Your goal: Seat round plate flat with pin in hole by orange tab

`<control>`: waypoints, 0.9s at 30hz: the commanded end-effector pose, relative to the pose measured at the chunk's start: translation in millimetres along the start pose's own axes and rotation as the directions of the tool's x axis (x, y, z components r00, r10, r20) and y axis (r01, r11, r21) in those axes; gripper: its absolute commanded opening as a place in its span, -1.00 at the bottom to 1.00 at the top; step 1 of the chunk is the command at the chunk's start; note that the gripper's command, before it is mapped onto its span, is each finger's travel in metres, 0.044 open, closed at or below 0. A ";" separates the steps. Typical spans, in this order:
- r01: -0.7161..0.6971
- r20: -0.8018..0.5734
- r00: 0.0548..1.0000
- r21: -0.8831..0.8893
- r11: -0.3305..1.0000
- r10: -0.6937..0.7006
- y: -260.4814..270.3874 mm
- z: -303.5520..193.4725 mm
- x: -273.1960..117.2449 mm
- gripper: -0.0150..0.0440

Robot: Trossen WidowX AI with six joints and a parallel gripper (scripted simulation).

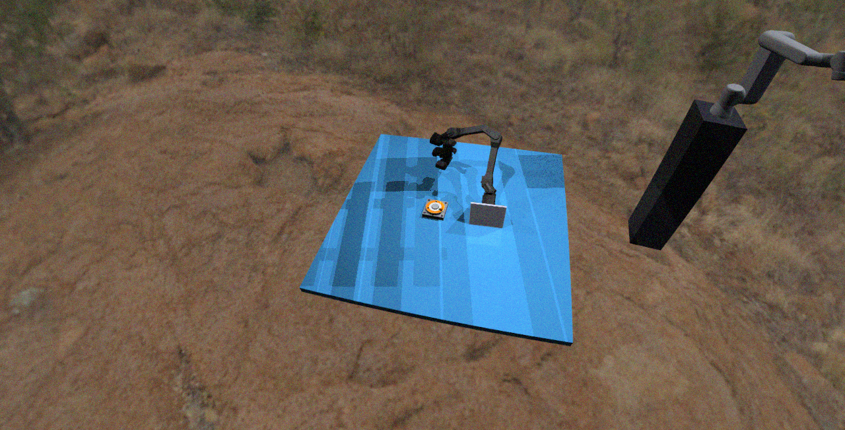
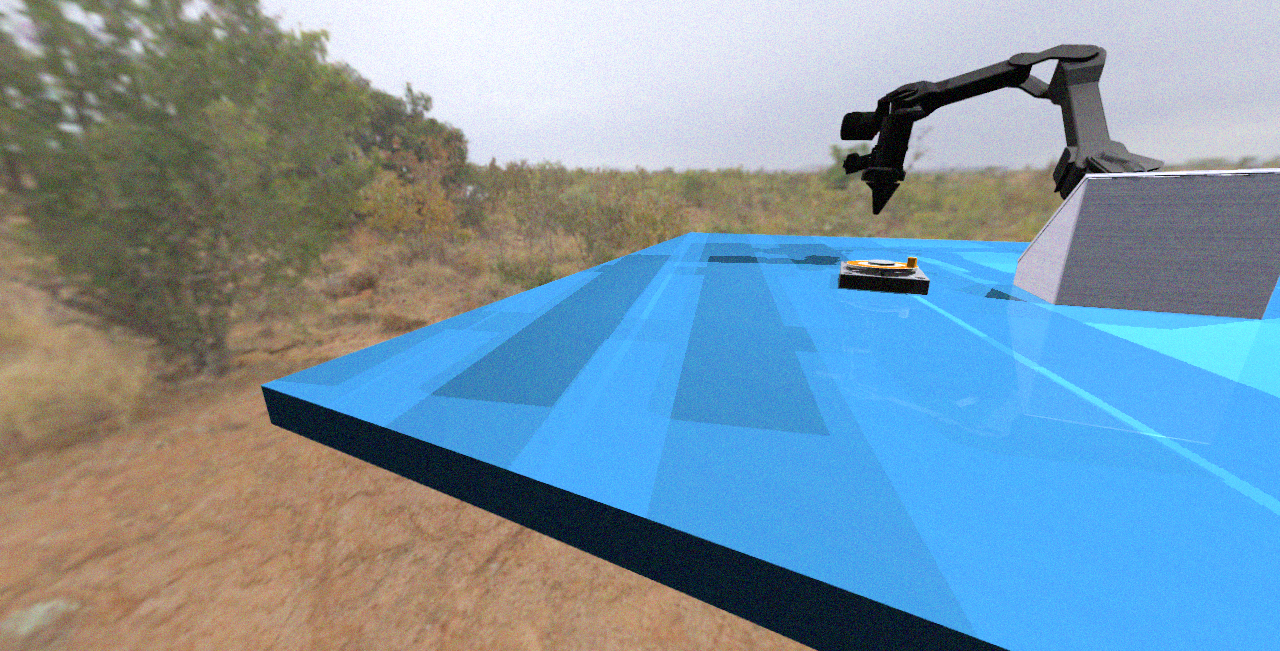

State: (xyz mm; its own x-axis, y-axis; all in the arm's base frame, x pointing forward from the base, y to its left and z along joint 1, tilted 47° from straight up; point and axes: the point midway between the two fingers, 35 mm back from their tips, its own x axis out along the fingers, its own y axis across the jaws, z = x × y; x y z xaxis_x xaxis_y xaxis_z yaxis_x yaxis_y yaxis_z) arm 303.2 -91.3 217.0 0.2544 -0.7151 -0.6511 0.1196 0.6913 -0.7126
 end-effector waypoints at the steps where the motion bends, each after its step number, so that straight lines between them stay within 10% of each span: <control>1: -0.062 -0.022 0.998 -0.050 0.997 0.061 71.9 -1.5 3.2 -0.49; 13: -0.083 -0.091 0.994 -0.179 0.980 0.068 226.6 -67.3 -3.7 -0.49; 27: -0.050 -0.097 0.995 -0.214 0.976 0.030 257.6 -100.2 2.4 -0.49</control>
State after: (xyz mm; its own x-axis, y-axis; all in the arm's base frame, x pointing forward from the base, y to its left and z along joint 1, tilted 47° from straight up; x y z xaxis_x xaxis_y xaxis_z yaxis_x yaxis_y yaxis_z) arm 241.8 79.1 13.1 0.1721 -0.6956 -0.6975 -0.0980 0.6925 -0.7148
